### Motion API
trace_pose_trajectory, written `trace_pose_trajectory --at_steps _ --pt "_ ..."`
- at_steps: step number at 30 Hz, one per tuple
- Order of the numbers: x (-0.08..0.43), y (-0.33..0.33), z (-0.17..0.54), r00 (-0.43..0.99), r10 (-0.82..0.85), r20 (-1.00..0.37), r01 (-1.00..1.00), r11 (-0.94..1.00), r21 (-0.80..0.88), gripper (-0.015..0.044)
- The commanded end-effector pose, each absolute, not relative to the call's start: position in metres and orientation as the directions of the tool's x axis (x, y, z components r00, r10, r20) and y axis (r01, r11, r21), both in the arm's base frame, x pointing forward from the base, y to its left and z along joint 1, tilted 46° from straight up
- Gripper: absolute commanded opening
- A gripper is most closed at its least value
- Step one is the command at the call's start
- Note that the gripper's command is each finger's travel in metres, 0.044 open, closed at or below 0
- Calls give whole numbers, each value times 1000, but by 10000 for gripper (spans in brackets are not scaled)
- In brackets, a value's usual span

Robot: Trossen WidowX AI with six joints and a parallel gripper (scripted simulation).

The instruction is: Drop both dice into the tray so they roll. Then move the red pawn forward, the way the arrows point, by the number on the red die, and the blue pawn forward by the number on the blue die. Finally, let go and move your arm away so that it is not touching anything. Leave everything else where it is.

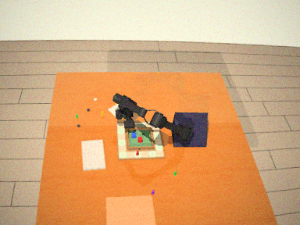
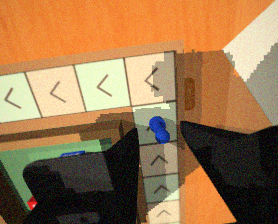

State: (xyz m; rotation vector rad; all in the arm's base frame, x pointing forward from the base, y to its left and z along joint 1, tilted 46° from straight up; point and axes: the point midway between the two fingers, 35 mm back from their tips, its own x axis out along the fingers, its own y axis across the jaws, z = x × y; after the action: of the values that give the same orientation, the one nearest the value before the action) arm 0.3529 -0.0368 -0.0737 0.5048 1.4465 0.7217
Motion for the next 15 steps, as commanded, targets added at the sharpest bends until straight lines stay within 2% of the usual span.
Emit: trace_pose_trajectory --at_steps 1,6,10,15 --pt "355 -55 -58 -22 707 -707 -138 698 702 315" --pt "354 -72 -40 -25 708 -705 -135 697 705 440" --pt "347 -75 -33 -25 707 -706 -133 698 704 440" --pt "292 -85 17 -28 703 -711 -119 704 701 440"
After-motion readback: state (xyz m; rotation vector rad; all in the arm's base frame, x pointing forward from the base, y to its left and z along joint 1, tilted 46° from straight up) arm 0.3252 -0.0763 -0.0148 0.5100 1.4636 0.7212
